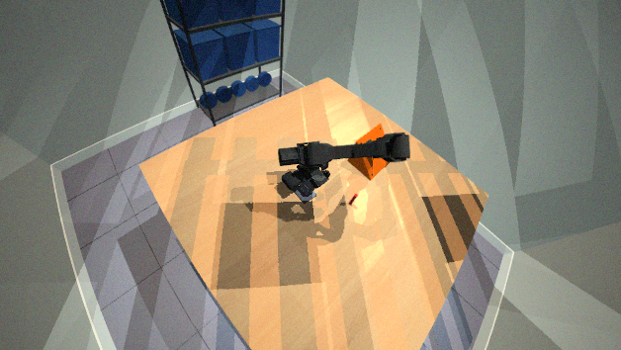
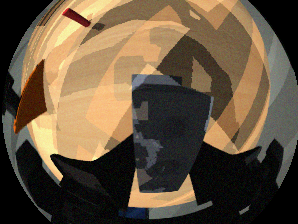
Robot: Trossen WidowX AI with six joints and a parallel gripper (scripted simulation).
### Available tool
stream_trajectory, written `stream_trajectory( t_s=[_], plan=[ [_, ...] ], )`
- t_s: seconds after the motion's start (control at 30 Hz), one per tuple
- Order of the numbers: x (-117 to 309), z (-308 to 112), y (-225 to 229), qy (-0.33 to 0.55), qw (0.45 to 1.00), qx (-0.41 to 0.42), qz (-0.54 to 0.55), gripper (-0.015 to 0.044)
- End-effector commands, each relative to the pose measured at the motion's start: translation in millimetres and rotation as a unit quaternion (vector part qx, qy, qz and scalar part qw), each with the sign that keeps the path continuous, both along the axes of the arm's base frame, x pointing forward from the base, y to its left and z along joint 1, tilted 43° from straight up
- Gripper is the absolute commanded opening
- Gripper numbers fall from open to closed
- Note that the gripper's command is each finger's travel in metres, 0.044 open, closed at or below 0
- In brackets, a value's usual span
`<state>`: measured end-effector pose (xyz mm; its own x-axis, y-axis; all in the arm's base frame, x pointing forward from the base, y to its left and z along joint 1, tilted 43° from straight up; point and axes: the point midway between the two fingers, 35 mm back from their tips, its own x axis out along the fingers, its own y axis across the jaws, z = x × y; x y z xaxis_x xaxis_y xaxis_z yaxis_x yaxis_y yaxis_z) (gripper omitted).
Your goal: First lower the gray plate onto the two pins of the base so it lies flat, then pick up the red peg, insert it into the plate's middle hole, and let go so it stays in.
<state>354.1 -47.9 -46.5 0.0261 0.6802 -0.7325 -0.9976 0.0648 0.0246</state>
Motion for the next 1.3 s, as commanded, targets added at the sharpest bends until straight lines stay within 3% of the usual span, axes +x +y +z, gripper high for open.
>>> stream_trajectory(
  t_s=[0.0,1.27],
  plan=[
    [-2,-3,-1,0.000,1.000,-0.002,0.002,0.0000],
    [1,-28,24,-0.004,1.000,-0.005,0.004,0.0000]
  ],
)
